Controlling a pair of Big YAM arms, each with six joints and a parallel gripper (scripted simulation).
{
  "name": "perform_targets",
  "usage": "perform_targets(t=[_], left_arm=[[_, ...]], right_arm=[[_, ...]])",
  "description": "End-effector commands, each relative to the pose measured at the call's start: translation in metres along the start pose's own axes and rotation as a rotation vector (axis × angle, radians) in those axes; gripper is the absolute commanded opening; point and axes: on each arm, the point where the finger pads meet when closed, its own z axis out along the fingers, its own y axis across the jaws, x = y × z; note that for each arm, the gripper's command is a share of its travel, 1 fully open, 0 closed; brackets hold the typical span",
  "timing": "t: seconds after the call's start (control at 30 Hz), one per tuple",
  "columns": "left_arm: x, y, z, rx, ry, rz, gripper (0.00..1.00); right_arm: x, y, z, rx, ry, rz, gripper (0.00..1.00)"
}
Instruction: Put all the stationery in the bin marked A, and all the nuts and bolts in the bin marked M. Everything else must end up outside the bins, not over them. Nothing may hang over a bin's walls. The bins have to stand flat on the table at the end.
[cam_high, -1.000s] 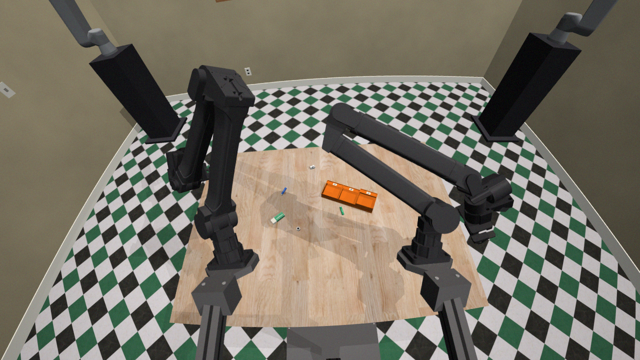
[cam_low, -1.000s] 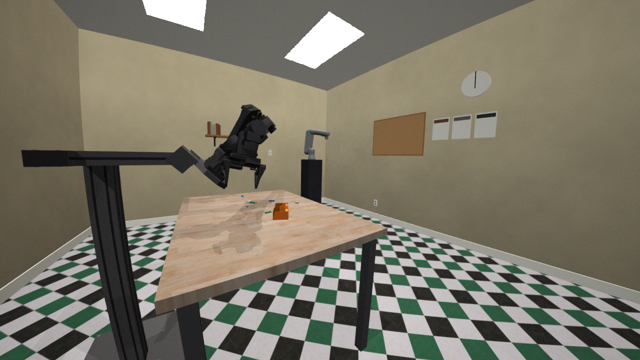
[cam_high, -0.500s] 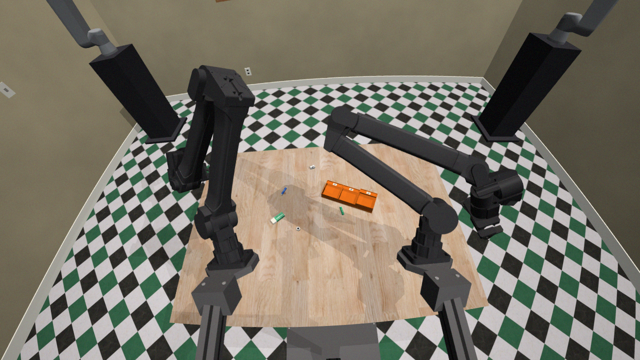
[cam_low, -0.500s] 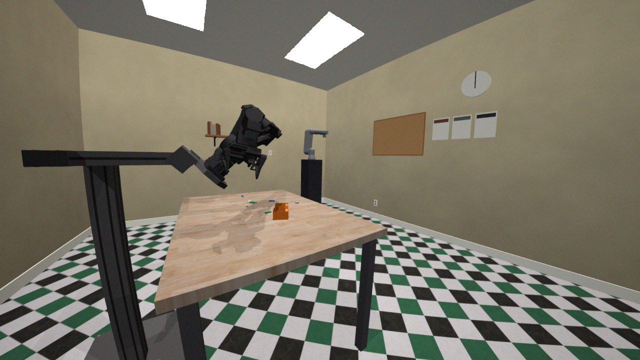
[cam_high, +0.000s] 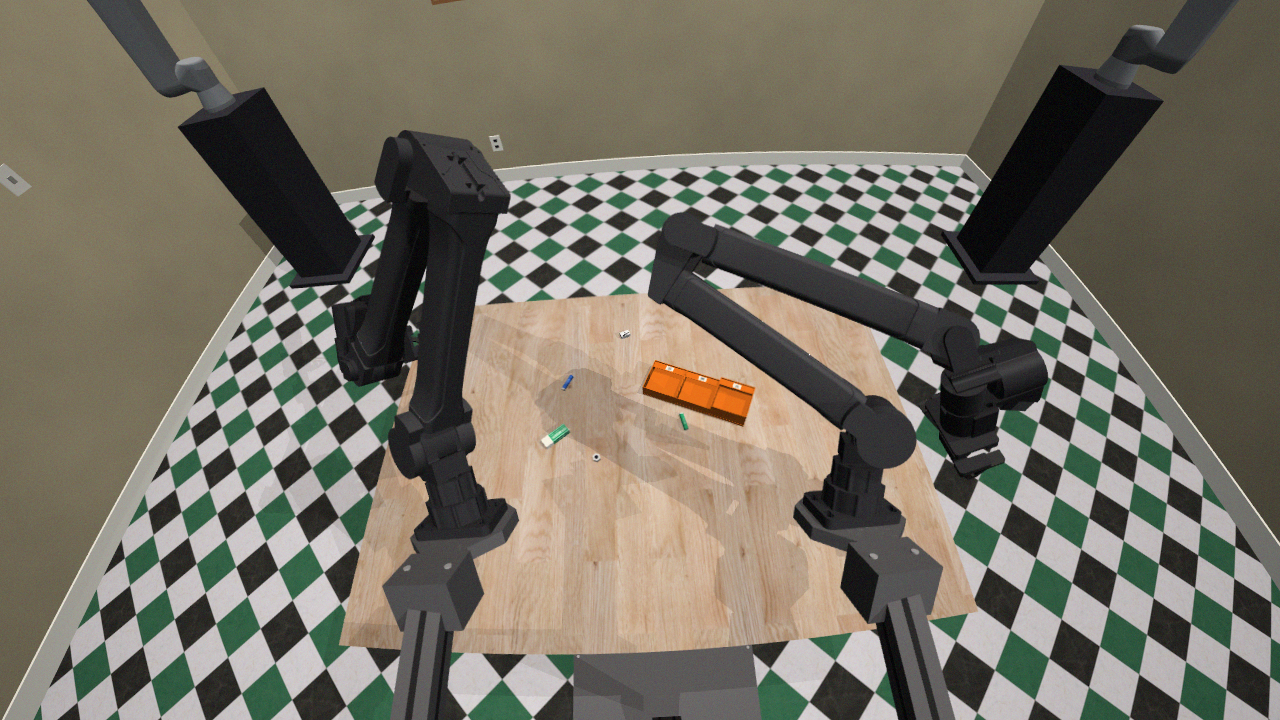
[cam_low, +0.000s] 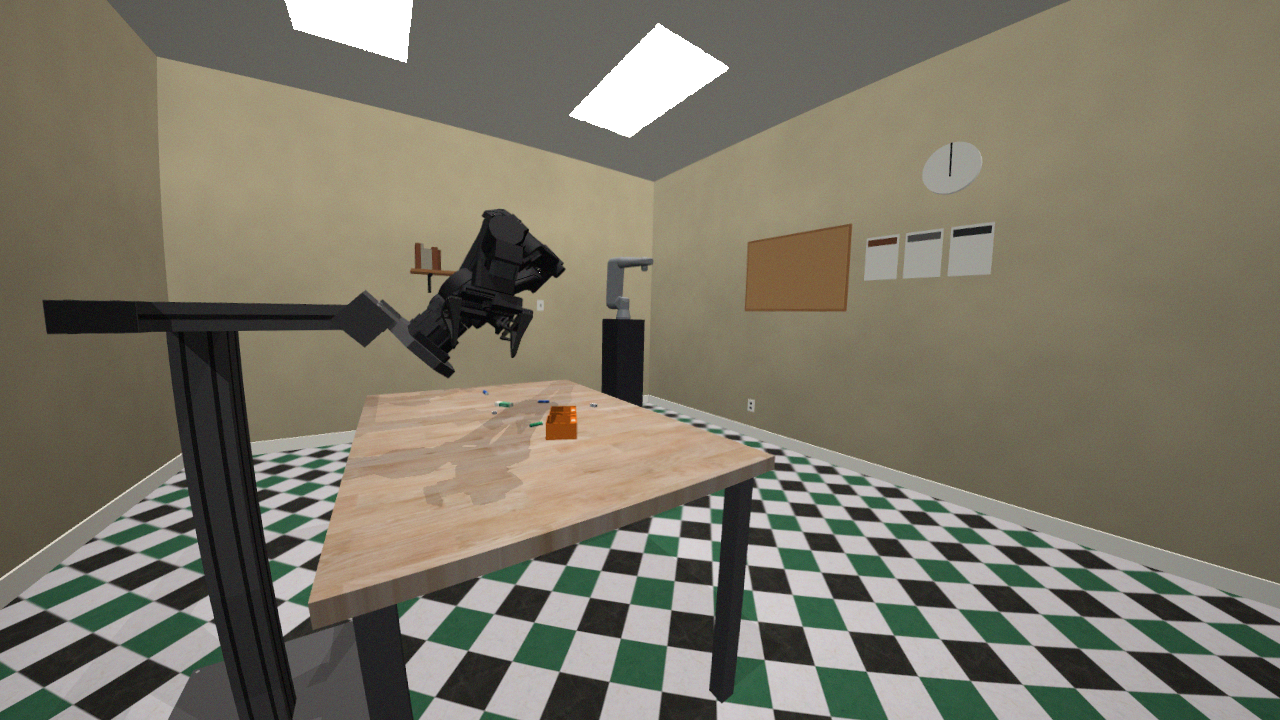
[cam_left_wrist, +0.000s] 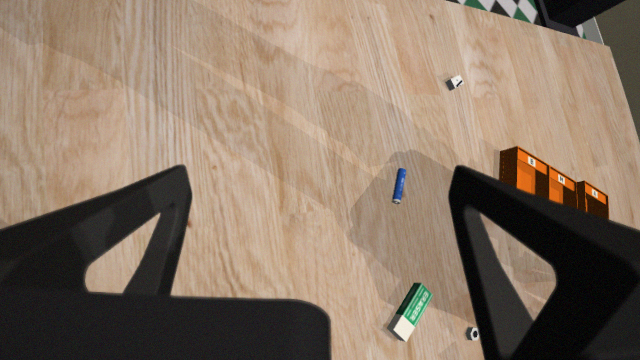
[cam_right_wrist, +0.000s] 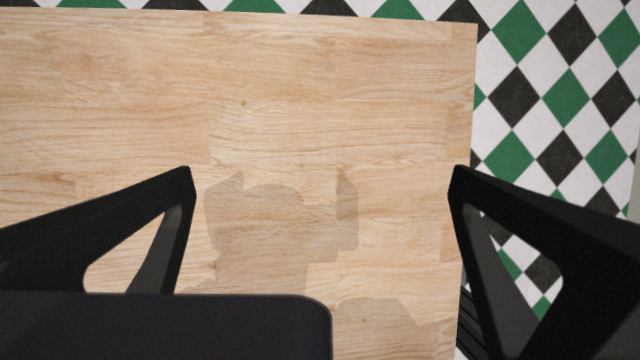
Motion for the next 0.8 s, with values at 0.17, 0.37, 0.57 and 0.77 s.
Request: perform_targets(t=[0.17, 0.37, 0.57, 0.77], left_arm=[[-0.002, 0.0, 0.0, -0.001, -0.001, 0.006, 1.0], [-0.002, 0.0, 0.0, -0.001, -0.001, 0.006, 1.0], [-0.002, 0.0, 0.0, -0.001, -0.001, 0.006, 1.0], [-0.002, 0.0, 0.0, -0.001, -0.001, 0.006, 1.0]], right_arm=[[-0.015, 0.004, -0.01, 0.0, 0.023, 0.079, 1.0], [-0.006, 0.004, -0.009, -0.002, 0.111, 0.239, 1.0], [0.004, 0.005, -0.008, 0.007, 0.226, 0.444, 1.0], [0.01, 0.006, -0.009, 0.021, 0.308, 0.591, 1.0]])
